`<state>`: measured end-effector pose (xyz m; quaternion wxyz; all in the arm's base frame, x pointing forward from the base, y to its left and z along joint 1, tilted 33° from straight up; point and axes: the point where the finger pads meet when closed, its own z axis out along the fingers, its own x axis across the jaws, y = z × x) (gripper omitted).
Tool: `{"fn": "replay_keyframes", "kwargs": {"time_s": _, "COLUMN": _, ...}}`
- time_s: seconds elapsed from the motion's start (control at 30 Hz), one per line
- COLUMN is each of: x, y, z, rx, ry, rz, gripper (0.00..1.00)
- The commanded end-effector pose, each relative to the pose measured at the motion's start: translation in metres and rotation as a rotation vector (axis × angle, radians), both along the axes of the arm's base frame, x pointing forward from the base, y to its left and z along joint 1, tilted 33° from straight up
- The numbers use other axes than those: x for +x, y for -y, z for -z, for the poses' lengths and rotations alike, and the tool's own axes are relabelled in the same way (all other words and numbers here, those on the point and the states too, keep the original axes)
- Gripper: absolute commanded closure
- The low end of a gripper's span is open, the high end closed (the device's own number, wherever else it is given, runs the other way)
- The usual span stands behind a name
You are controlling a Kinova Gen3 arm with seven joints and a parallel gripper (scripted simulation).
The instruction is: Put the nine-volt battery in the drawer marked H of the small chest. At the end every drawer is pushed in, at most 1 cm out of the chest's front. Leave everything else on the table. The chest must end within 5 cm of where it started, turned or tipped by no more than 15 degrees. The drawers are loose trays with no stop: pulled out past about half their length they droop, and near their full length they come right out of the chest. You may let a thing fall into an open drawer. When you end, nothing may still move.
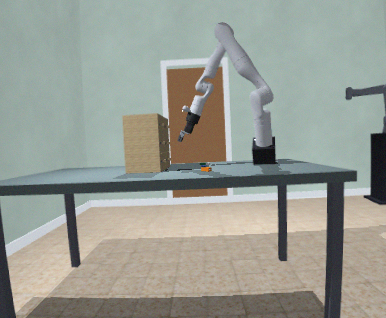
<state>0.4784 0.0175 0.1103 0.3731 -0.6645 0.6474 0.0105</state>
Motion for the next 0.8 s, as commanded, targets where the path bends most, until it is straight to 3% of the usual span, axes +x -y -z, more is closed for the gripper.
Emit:
{"fn": "replay_keyframes", "kwargs": {"time_s": 0.0, "x": -0.001, "y": 0.012, "z": 0.011, "rx": 0.065, "ry": 0.223, "rz": 0.158, "gripper": 0.0}}
{"fn": "replay_keyframes", "kwargs": {"time_s": 0.37, "x": 0.007, "y": 0.006, "z": 0.019, "rx": 0.088, "ry": 0.345, "rz": 0.219, "gripper": 0.0}}
{"fn": "replay_keyframes", "kwargs": {"time_s": 0.63, "x": 0.007, "y": 0.006, "z": 0.019, "rx": 0.091, "ry": 0.355, "rz": 0.239, "gripper": 0.0}}
{"fn": "replay_keyframes", "kwargs": {"time_s": 0.77, "x": 0.012, "y": 0.003, "z": 0.023, "rx": 0.1, "ry": 0.409, "rz": 0.271, "gripper": 0.0}}
